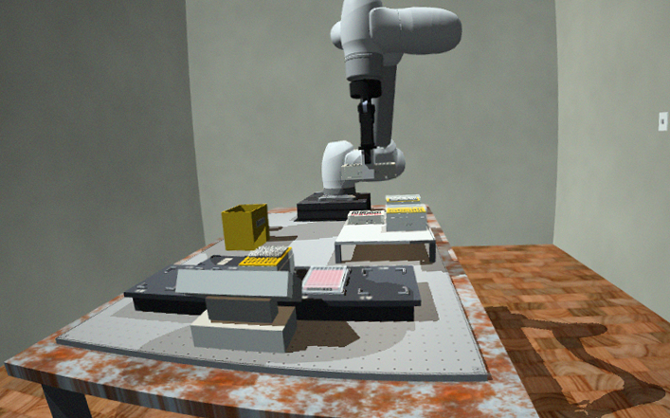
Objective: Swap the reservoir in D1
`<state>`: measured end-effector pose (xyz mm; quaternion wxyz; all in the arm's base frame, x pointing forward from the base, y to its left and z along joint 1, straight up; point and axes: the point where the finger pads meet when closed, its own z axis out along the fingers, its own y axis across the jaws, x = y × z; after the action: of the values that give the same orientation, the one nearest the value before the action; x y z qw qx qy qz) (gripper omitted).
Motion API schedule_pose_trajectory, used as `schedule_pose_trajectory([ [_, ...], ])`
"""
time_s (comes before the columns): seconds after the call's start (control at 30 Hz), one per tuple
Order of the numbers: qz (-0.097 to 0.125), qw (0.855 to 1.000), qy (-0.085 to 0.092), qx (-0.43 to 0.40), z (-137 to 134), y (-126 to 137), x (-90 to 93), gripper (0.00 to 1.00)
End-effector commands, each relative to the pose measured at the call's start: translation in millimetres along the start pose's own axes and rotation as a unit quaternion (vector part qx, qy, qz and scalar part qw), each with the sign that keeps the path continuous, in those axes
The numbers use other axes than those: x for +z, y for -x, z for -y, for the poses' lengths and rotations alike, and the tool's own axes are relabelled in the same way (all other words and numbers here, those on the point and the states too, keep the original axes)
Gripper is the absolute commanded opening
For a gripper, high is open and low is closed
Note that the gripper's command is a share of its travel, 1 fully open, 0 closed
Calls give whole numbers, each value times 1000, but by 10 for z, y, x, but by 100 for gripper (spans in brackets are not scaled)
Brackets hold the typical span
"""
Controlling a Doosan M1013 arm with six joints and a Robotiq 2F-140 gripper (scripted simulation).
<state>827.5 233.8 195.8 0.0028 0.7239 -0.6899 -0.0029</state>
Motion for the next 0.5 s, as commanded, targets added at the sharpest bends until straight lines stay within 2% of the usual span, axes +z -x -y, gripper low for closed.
schedule_pose_trajectory([
  [0.0,0,1000,0,0,-2,-70,-2,0],
  [0.47,0,1000,0,0,-5,-350,-2,0],
])
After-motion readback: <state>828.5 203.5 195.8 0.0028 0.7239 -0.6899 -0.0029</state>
